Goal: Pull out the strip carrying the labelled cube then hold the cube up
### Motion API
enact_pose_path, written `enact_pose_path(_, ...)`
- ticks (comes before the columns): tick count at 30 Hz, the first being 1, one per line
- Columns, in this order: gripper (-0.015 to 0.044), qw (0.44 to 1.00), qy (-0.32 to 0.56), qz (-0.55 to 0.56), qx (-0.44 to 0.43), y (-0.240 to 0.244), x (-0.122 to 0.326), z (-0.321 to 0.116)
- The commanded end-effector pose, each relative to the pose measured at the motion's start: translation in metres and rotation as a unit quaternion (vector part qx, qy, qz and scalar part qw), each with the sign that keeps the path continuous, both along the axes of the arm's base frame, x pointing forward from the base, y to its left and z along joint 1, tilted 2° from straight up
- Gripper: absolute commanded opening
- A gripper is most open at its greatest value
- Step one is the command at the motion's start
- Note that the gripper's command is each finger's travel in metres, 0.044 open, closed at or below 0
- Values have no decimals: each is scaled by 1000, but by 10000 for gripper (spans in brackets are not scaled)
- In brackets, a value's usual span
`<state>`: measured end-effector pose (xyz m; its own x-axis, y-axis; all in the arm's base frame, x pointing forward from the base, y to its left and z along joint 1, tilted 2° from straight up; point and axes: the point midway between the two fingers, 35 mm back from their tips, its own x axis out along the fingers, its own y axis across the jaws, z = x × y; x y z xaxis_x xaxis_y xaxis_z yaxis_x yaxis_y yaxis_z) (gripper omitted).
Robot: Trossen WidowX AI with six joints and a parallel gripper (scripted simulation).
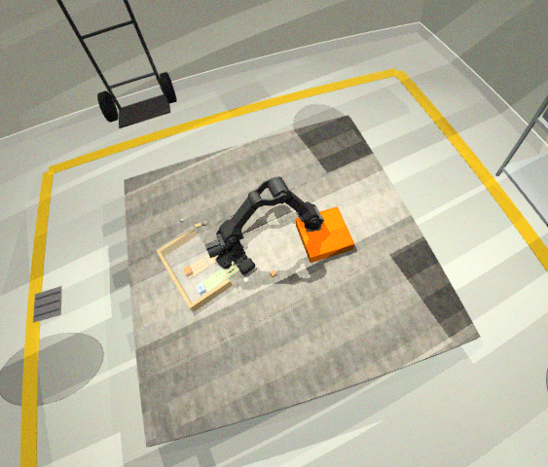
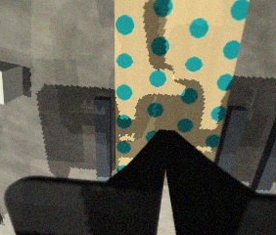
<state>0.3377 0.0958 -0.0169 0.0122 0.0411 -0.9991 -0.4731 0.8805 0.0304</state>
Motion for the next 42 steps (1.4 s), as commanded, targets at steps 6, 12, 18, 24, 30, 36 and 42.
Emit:
enact_pose_path(6, 0, 1000, 7, 2, -3, -8, -16, -3)
enact_pose_path(12, 0, 1000, 7, 2, -4, -12, -24, -4)
enact_pose_path(18, 0, 1000, 7, 2, -4, -17, -32, -4)
enact_pose_path(24, 0, 1000, 8, 2, -4, -21, -41, -5)
enact_pose_path(30, 0, 1000, 8, 2, -4, -25, -48, -6)
enact_pose_path(36, 0, 1000, 8, 2, -4, -29, -57, -6)
enact_pose_path(42, 0, 1000, 9, 2, -4, -34, -65, -6)
